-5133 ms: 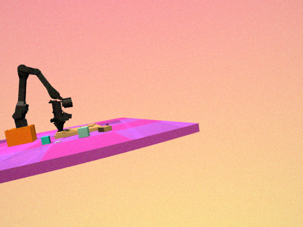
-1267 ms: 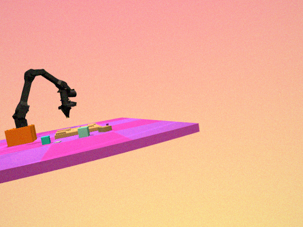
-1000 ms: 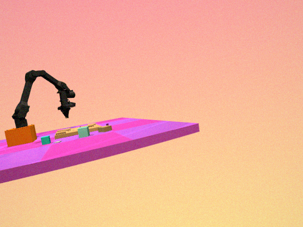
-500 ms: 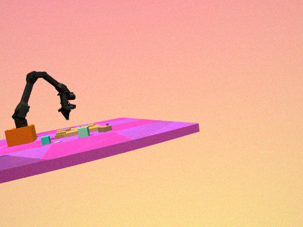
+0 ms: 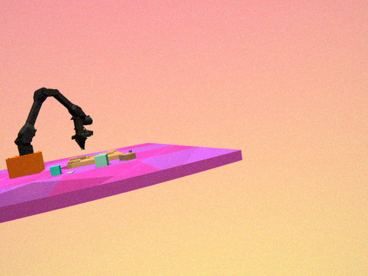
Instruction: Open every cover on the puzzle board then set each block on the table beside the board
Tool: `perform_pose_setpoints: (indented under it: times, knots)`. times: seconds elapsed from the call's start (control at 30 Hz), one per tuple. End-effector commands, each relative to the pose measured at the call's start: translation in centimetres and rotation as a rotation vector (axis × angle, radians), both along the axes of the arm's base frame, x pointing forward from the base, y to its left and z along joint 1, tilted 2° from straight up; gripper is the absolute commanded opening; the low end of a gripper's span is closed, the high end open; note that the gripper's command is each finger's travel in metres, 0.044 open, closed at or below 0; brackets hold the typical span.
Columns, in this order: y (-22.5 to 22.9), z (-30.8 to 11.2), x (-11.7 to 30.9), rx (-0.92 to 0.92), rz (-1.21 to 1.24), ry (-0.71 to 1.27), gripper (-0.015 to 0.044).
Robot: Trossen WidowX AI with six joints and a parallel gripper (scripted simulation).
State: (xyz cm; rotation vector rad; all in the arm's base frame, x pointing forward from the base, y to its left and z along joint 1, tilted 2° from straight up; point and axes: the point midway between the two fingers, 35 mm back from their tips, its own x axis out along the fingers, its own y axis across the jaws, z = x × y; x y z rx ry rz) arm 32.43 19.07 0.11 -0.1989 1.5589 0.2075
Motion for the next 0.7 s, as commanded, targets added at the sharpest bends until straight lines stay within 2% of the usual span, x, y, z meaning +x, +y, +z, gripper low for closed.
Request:
perform_pose_setpoints:
  times: [0.0,0.67]
  knots:
    - [0.0,-0.5,0.0,0.002,-0.004,0.000,0.0080]
    - [0.0,-3.8,-0.1,0.002,-0.004,0.000,0.0080]
